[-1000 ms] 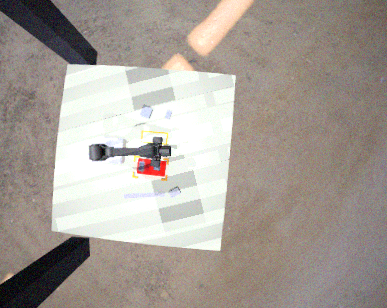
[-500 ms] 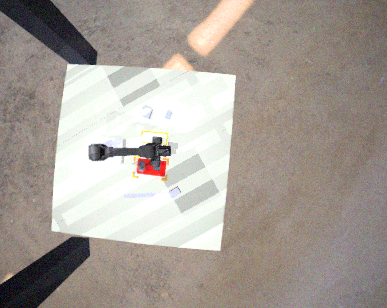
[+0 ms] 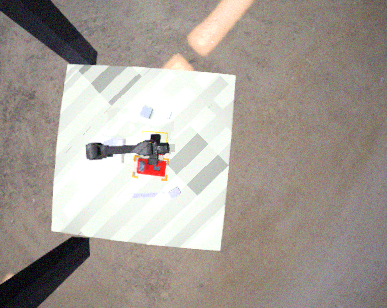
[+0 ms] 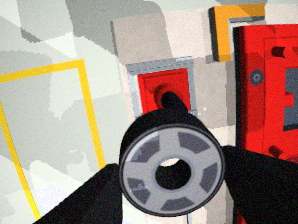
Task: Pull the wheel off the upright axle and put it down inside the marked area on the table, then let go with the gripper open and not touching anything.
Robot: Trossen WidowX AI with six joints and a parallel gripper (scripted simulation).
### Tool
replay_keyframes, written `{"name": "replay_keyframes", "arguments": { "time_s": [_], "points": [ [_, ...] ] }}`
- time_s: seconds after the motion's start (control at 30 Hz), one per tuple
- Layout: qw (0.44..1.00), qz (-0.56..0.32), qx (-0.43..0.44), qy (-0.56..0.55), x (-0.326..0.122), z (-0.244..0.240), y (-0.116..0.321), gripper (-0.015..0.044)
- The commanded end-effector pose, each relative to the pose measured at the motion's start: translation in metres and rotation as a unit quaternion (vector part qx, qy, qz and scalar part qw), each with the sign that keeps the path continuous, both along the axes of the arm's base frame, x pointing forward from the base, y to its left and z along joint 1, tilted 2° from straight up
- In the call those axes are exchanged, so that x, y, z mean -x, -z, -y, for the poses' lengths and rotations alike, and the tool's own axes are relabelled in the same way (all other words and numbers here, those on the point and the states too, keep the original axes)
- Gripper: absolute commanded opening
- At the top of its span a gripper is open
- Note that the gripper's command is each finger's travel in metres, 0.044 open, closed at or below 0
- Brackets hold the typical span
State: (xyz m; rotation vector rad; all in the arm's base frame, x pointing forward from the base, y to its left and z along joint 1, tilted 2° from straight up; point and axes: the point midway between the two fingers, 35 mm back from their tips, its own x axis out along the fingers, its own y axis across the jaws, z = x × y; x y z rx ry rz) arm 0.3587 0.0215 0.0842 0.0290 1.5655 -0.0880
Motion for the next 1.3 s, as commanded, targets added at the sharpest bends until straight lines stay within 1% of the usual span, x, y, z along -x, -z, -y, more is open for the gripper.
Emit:
{"name": "replay_keyframes", "arguments": {
  "time_s": [0.0, 0.63, 0.8, 1.07, 1.27],
  "points": [
    [1.000, 0.001, -0.001, -0.001, 0.005, -0.016, -0.001, 0.0000],
    [1.000, 0.001, -0.005, -0.001, 0.044, -0.091, -0.004, 0.0000],
    [1.000, 0.001, -0.006, -0.001, 0.045, -0.093, -0.001, 0.0000],
    [1.000, 0.001, -0.006, -0.001, 0.045, -0.093, 0.019, 0.0000],
    [1.000, 0.001, -0.005, -0.001, 0.043, -0.093, 0.050, 0.0000]
  ]
}}
